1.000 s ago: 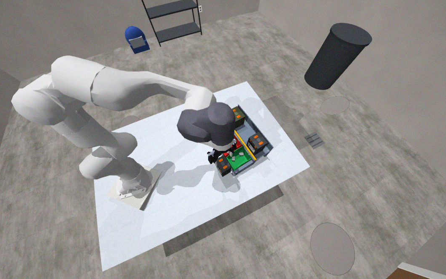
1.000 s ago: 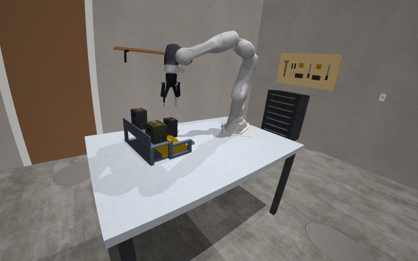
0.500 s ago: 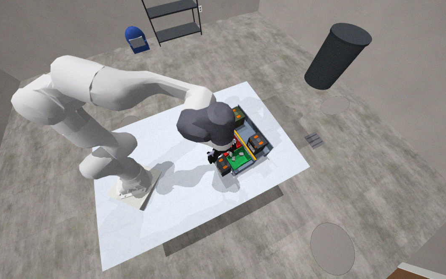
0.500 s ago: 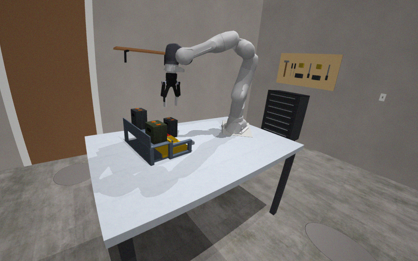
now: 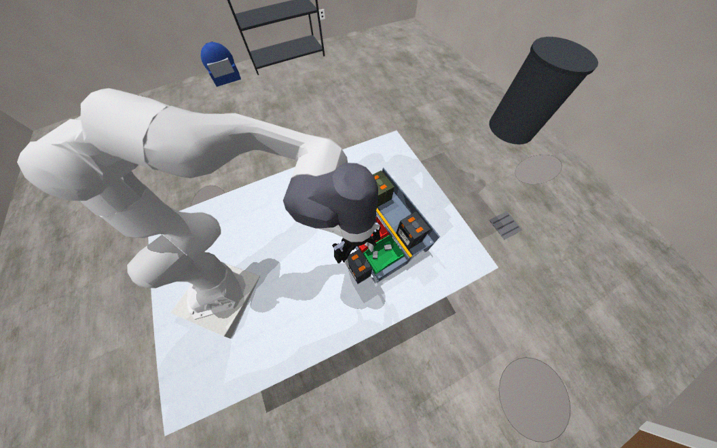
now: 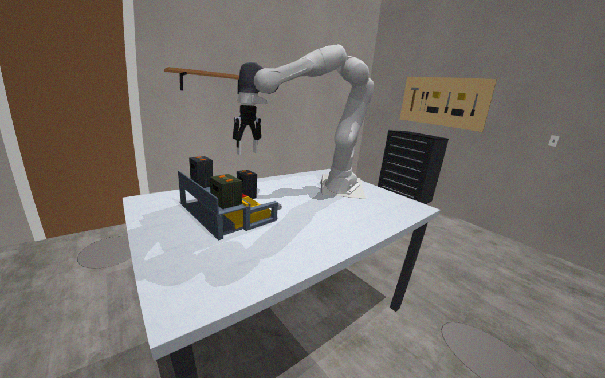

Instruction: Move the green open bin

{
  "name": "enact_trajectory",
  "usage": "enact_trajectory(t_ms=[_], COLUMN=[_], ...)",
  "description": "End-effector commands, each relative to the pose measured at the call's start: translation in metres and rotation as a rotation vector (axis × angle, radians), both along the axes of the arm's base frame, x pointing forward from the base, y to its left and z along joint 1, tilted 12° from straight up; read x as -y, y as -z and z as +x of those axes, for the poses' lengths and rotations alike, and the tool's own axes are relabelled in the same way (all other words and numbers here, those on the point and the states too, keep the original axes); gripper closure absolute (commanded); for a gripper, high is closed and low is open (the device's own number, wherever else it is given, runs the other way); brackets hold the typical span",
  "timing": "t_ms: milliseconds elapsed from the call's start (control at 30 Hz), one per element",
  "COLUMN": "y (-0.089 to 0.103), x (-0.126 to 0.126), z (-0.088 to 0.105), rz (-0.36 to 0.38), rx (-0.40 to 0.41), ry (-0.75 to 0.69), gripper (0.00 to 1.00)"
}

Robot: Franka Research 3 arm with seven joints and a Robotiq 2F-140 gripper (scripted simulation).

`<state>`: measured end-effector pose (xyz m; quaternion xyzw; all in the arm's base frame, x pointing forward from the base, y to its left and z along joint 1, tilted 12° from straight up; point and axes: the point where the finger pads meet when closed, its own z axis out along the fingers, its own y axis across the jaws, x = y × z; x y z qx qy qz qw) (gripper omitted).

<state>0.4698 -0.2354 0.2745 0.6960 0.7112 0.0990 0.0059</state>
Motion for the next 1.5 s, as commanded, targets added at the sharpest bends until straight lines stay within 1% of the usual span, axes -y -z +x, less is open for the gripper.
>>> enact_trajectory(t_ms=[0,533,700,1100,1133,1267,1467], y=[-0.001,-0.002,0.053,0.053,0.062,0.096,0.096], x=[0.000,0.000,-0.008,-0.008,-0.010,-0.013,-0.013], z=[0.000,0.000,0.008,0.008,0.007,0.016,0.016], rz=[0.001,0.003,0.003,0.003,0.010,0.003,0.003], rx=[0.001,0.002,0.002,0.002,-0.003,0.002,0.002], ry=[0.000,0.002,0.002,0.002,-0.002,0.002,0.002], gripper=[0.43,0.43,0.43,0.43,0.43,0.43,0.43])
